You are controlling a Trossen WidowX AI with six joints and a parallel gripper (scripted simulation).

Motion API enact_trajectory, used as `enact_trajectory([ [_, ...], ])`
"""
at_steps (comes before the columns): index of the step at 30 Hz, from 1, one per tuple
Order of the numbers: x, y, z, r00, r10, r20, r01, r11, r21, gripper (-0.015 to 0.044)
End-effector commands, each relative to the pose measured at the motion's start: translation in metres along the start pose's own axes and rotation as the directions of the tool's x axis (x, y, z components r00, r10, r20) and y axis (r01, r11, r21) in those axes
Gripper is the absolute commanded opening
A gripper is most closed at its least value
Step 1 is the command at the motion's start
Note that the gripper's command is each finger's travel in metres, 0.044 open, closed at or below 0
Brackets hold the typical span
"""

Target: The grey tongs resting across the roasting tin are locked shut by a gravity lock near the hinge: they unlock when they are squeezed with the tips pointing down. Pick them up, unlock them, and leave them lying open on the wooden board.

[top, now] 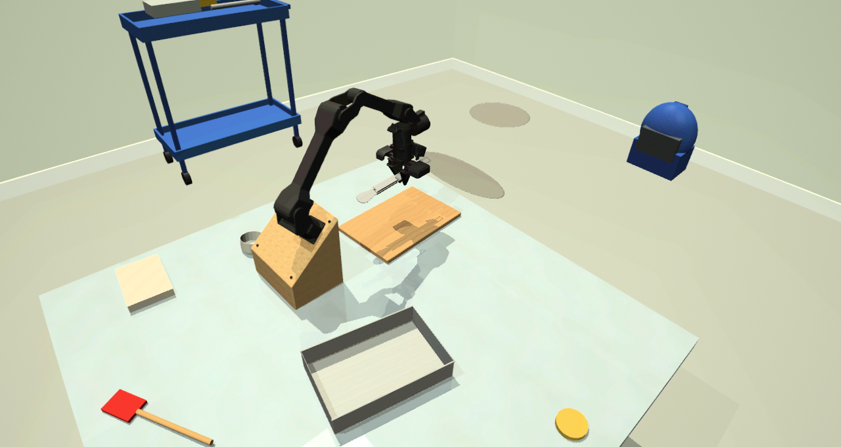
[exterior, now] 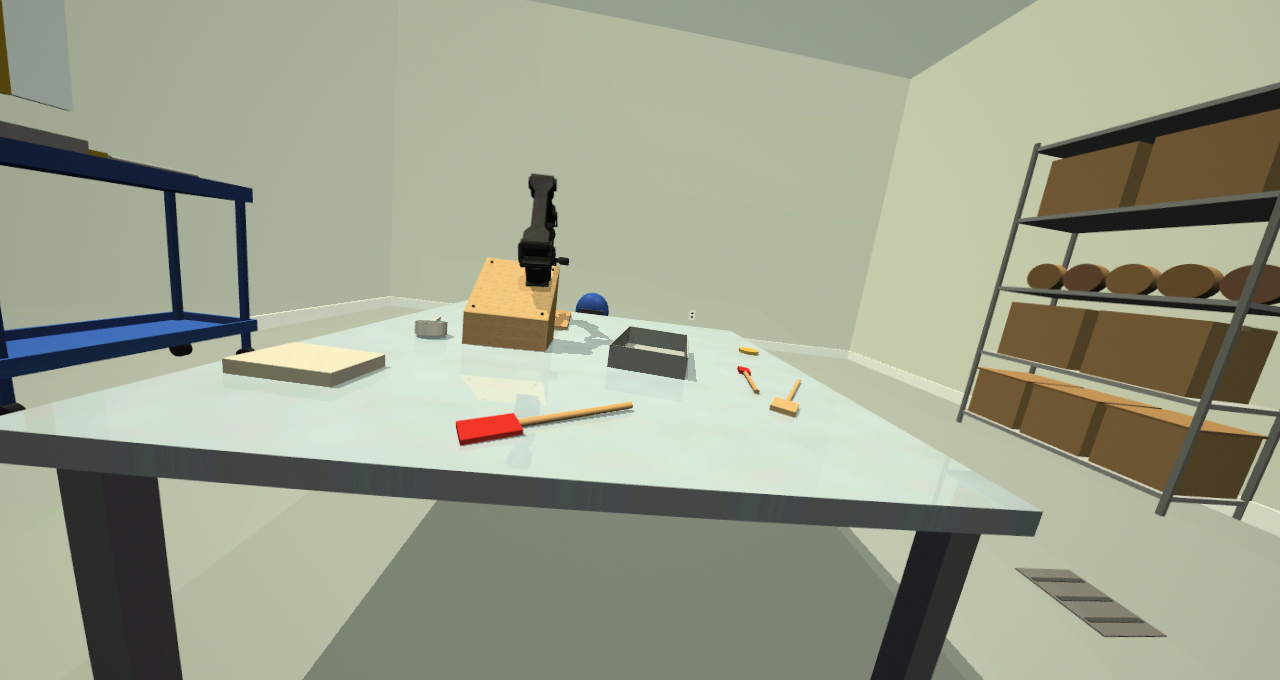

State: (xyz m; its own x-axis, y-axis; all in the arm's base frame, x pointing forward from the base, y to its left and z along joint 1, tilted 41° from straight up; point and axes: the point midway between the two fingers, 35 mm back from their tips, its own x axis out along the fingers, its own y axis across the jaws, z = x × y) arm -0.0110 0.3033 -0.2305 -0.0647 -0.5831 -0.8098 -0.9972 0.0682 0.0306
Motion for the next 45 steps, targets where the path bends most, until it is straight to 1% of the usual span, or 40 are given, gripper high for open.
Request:
enact_trajectory([
  [1,0.002,0.0,0.002,0.999,-0.003,0.048,0.003,1.0,0.003,-0.015],
  [12,0.006,0.0,0.013,0.974,-0.011,0.226,0.012,1.0,-0.001,-0.015],
  [23,0.003,0.0,0.019,0.918,-0.017,0.396,0.019,1.0,0.0,-0.015],
  [34,-0.006,0.0,0.019,0.832,-0.019,0.554,0.021,1.0,0.002,-0.015],
  [45,-0.02,0.0,0.011,0.72,-0.017,0.694,0.019,1.0,0.005,-0.015],
])
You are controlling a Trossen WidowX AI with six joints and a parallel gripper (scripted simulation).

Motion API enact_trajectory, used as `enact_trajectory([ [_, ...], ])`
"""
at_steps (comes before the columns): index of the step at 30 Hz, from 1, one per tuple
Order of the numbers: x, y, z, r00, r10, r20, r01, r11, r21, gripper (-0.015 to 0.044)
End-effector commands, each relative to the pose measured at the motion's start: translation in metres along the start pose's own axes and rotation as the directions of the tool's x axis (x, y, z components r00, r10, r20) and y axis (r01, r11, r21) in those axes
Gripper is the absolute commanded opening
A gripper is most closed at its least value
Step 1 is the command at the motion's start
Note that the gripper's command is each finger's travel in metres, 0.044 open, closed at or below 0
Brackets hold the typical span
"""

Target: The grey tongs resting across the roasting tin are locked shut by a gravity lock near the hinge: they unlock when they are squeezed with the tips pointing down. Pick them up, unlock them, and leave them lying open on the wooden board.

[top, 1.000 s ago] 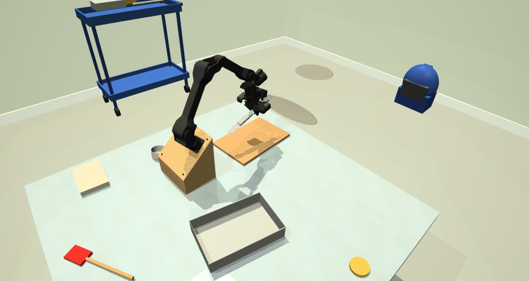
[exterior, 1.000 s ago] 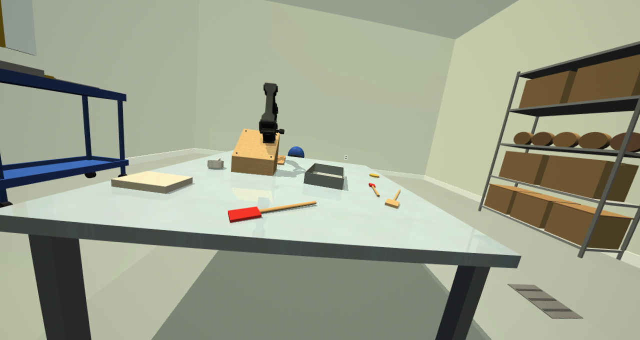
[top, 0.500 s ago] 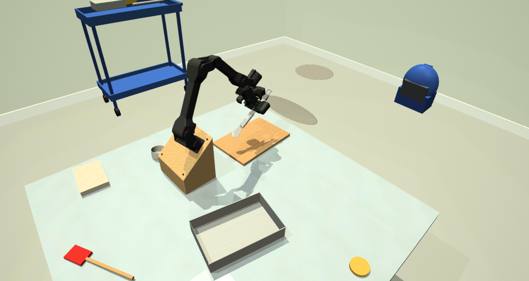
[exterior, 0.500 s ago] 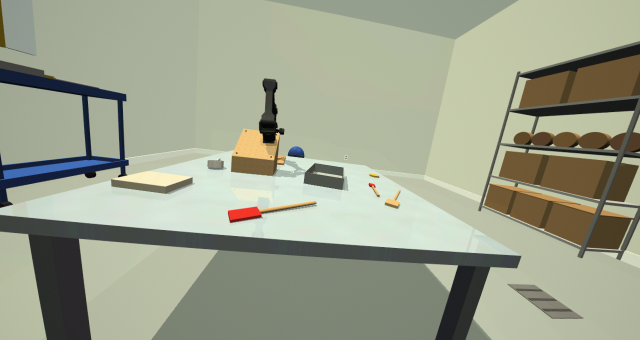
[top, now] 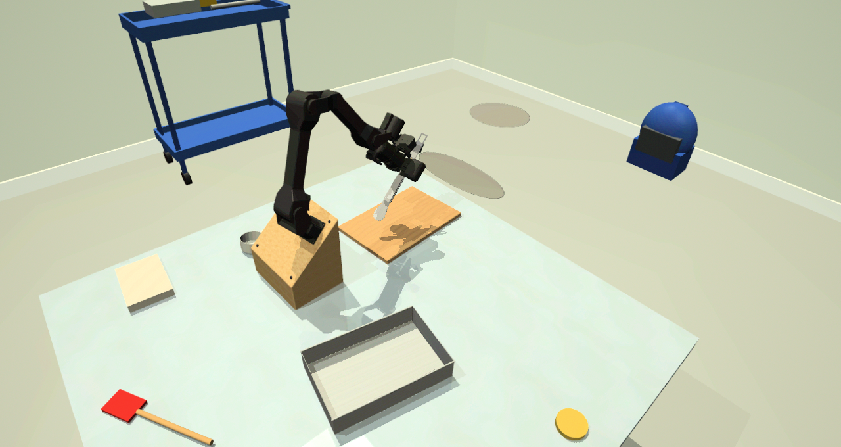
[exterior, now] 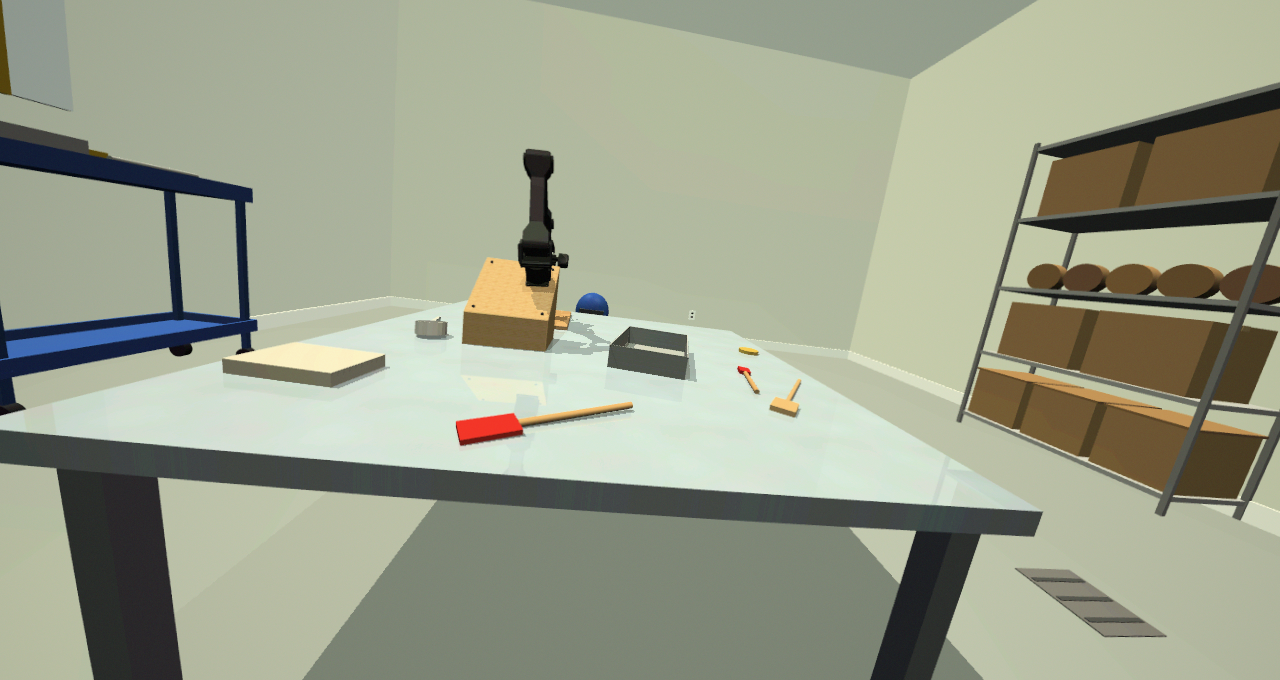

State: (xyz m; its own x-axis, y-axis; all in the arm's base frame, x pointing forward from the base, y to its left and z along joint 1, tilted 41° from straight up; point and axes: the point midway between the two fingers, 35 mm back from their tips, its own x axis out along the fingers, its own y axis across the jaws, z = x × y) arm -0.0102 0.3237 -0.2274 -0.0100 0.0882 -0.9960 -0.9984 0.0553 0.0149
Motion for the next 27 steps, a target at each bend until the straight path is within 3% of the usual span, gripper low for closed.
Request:
enact_trajectory([
  [1,-0.008,0.0,0.001,0.998,-0.003,0.07,0.003,1.0,0.006,-0.015],
  [27,-0.071,-0.001,-0.002,0.9,0.002,0.436,-0.012,1.0,0.021,-0.015],
])
